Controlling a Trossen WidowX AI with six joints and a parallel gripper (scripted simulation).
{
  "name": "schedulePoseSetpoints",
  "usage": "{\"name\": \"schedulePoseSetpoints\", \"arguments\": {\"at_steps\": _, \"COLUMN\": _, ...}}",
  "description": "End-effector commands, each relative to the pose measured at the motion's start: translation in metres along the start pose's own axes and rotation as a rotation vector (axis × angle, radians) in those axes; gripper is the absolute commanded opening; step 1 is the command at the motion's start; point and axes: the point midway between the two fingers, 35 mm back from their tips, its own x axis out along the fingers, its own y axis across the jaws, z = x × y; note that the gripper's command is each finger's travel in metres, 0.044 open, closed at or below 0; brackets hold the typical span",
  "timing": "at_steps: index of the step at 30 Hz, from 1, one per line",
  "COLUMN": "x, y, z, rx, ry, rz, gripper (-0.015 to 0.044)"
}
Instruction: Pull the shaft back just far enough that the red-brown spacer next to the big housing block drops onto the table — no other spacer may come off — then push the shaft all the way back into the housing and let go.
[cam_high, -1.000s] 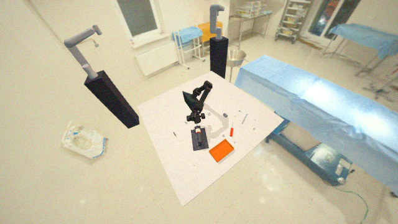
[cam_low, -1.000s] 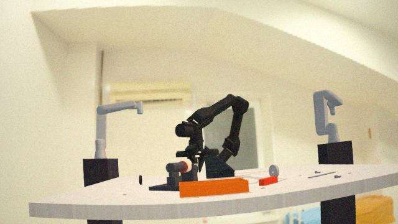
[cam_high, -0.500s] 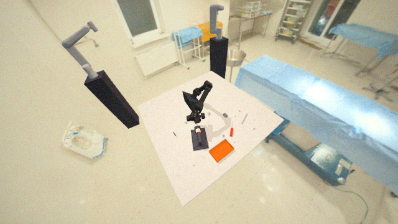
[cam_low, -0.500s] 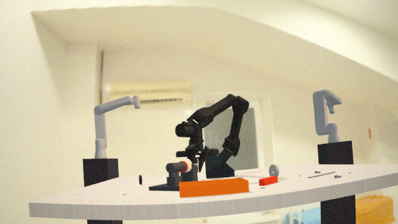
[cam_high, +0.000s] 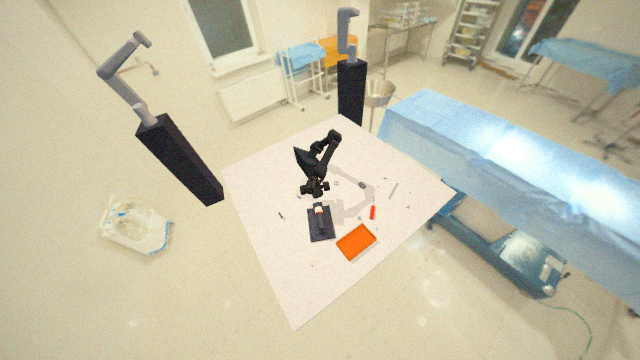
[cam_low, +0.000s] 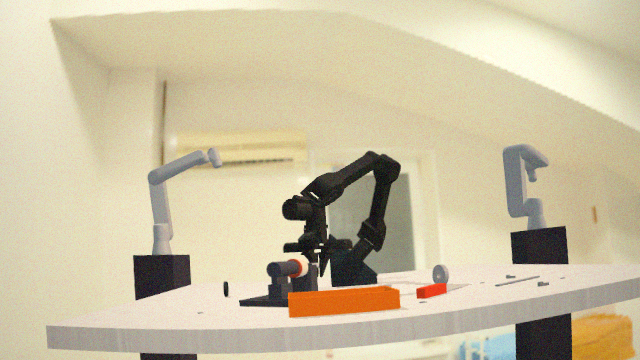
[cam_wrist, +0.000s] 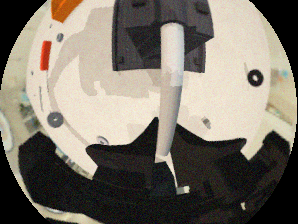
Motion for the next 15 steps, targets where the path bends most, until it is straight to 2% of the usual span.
{"name": "schedulePoseSetpoints", "arguments": {"at_steps": 1, "x": -0.0003, "y": 0.0004, "z": -0.0016, "rx": -0.003, "ry": 0.003, "rz": 0.0, "gripper": 0.0}}
{"name": "schedulePoseSetpoints", "arguments": {"at_steps": 15, "x": -0.0003, "y": 0.0004, "z": -0.0029, "rx": -0.003, "ry": 0.003, "rz": 0.0, "gripper": 0.0}}
